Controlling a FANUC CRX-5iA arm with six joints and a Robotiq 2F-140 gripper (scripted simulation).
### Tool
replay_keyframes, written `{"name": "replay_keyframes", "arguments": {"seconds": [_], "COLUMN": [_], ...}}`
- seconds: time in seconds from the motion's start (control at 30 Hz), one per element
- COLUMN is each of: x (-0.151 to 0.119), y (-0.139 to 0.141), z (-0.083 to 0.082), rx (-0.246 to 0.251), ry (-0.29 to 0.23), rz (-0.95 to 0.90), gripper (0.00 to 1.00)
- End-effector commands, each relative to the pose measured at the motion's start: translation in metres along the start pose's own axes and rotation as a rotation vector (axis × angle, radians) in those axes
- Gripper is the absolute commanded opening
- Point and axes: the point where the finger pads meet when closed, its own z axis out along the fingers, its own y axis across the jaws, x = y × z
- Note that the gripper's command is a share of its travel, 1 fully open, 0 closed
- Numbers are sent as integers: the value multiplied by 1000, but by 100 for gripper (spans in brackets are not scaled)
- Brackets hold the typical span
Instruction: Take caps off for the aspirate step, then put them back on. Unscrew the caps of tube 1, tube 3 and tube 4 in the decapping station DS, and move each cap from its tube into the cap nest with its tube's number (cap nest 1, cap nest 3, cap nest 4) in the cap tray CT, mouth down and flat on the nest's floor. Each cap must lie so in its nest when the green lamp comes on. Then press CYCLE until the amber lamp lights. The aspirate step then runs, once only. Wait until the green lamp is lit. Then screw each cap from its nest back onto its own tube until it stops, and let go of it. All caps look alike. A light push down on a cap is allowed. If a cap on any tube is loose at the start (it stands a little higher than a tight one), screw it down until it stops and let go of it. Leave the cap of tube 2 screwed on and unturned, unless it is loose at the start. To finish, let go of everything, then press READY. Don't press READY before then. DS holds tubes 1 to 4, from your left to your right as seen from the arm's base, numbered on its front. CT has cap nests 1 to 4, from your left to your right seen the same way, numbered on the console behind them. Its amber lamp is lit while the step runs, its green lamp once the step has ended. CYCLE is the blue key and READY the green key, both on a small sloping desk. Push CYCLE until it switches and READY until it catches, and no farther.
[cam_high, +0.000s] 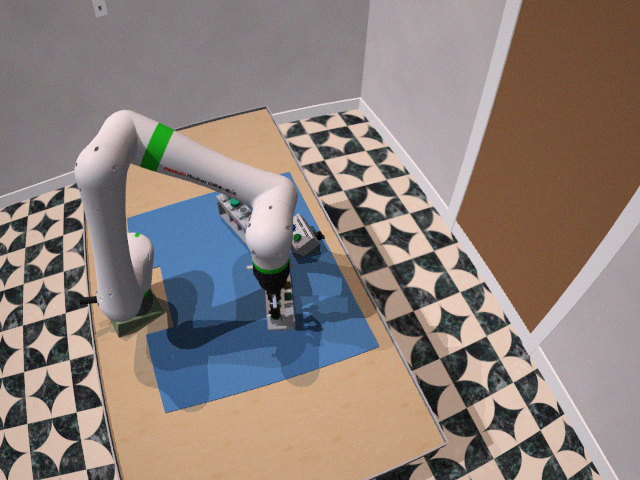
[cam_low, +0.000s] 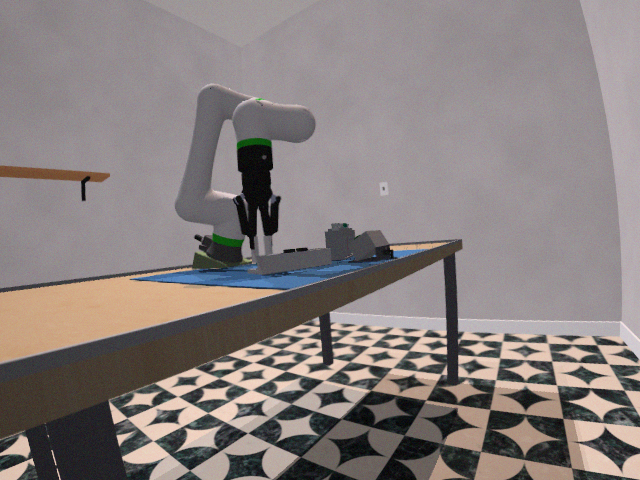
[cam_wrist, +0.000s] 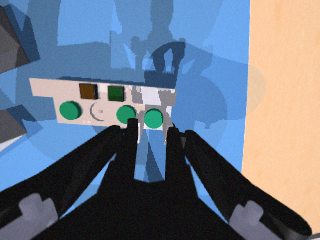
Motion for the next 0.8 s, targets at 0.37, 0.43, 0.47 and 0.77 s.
{"name": "replay_keyframes", "arguments": {"seconds": [0.37, 0.43, 0.47, 0.77], "x": [0, 0, 0, 0], "y": [0, 0, 0, 0], "z": [3, 4, 5, 9], "rx": [0, 0, 0, 0], "ry": [1, 1, 1, 1], "rz": [0, 0, 0, 0], "gripper": [0, 0, 0, 0]}}
